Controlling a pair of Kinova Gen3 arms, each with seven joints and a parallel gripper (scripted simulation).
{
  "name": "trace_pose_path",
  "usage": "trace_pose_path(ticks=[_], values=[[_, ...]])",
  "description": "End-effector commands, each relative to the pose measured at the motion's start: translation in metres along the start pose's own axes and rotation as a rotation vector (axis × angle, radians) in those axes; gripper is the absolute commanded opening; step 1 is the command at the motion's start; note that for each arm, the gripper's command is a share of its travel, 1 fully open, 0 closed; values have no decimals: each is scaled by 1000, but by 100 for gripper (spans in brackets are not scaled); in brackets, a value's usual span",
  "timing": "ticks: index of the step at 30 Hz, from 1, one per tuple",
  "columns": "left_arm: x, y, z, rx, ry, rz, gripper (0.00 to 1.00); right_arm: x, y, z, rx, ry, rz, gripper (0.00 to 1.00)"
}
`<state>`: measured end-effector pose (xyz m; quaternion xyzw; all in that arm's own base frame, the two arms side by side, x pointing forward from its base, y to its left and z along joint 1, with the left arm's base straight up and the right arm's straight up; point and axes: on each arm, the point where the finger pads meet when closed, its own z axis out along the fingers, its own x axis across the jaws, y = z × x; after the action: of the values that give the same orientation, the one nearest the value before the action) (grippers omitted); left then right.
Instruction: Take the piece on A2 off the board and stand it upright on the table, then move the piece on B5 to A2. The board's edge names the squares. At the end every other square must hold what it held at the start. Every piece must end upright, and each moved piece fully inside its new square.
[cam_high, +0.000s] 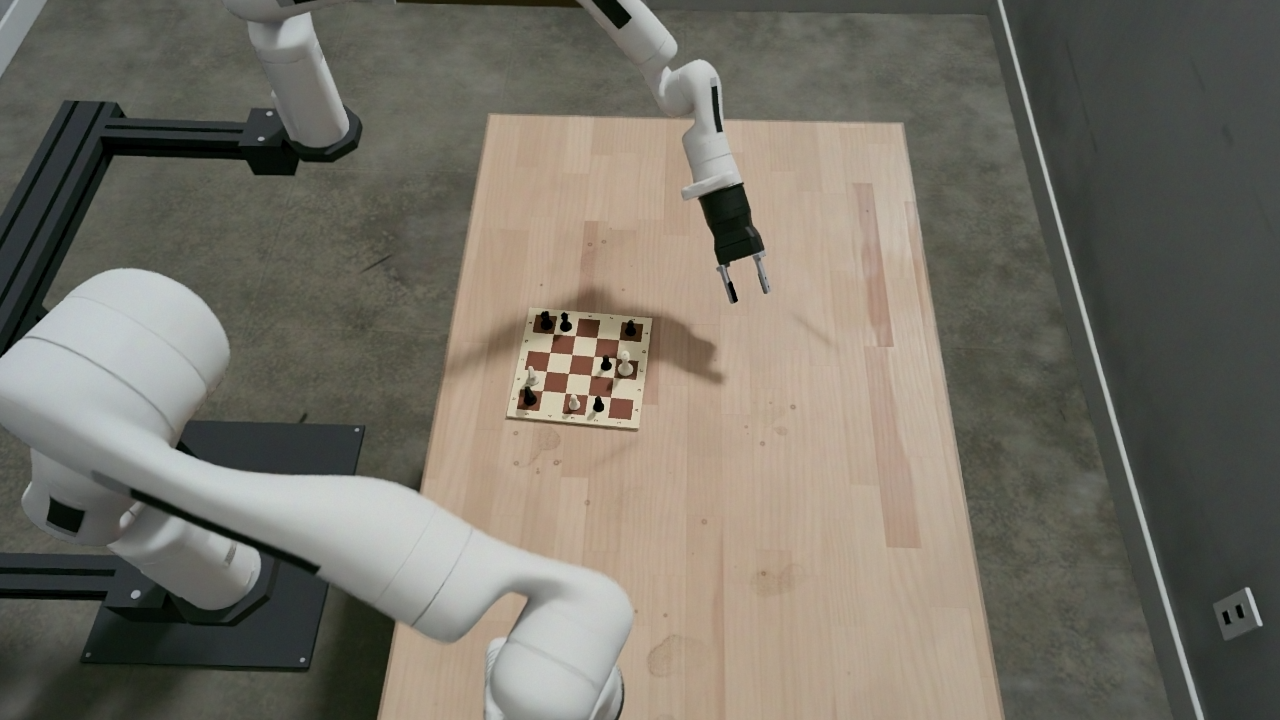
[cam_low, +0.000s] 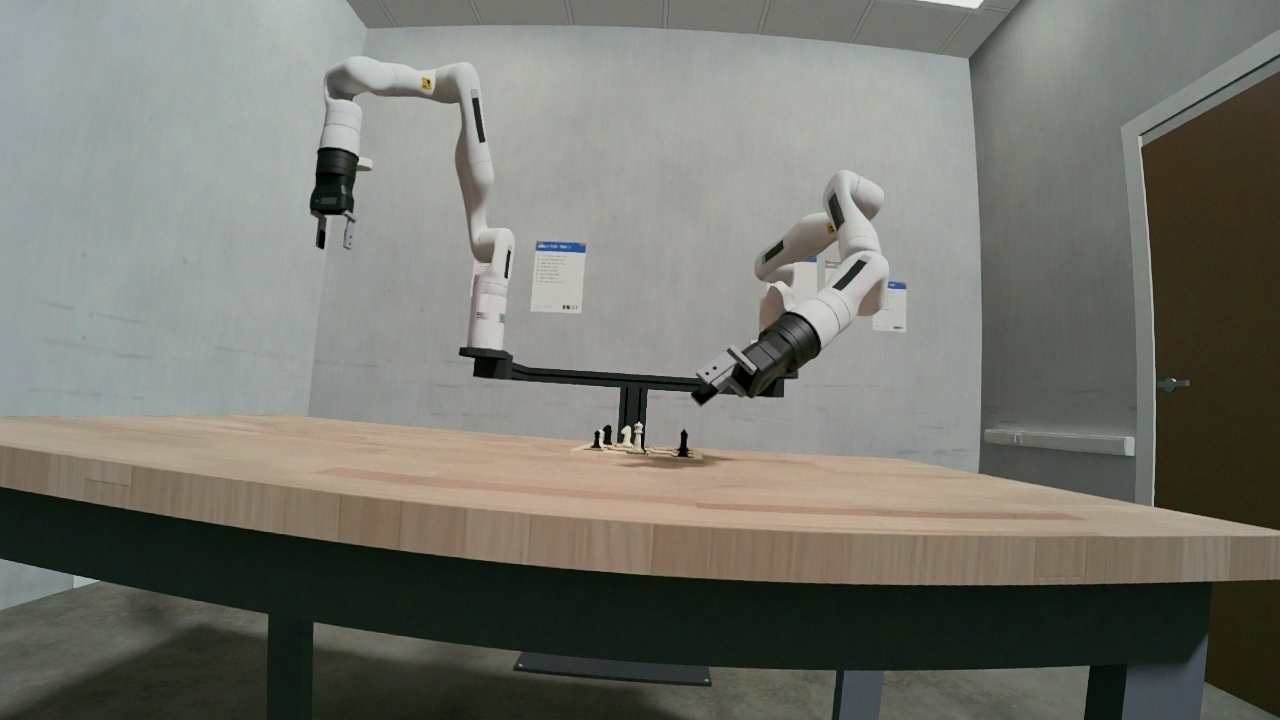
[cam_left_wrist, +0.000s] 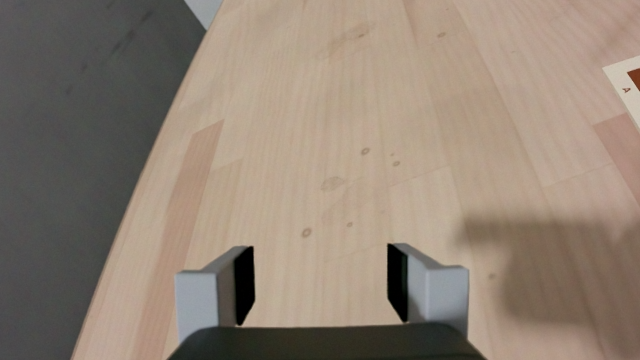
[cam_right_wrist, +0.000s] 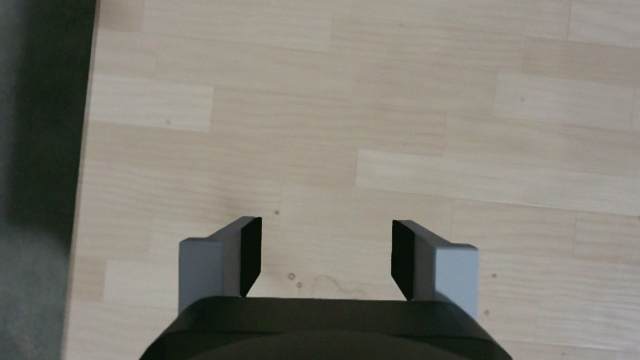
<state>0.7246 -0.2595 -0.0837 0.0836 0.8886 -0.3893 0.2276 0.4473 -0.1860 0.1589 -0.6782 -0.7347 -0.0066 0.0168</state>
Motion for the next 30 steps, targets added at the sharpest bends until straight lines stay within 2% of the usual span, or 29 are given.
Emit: trace_pose_path(ticks=[1, 2, 4, 9, 17, 19, 21, 30], values=[[-2, -1, -1, 0, -2, 2, 100, -48, -32, -5, -8, -3, 162, 100], [-2, -1, -1, 0, -2, 2, 100, -58, -41, -6, -9, -4, 201, 100], [-2, -1, -1, 0, -2, 2, 100, -58, -41, -6, -9, -4, 201, 100], [-2, -1, -1, 0, -2, 2, 100, -112, -98, -10, -14, -7, 432, 100], [-2, -1, -1, 0, -2, 2, 100, -168, -187, -15, -20, -11, 747, 100], [-2, -1, -1, 0, -2, 2, 100, -178, -211, -16, -22, -12, 826, 100], [-2, -1, -1, 0, -2, 2, 100, -178, -211, -16, -22, -12, 826, 100], [-2, -1, -1, 0, -2, 2, 100, -206, -316, -19, -28, -14, 1166, 100]])
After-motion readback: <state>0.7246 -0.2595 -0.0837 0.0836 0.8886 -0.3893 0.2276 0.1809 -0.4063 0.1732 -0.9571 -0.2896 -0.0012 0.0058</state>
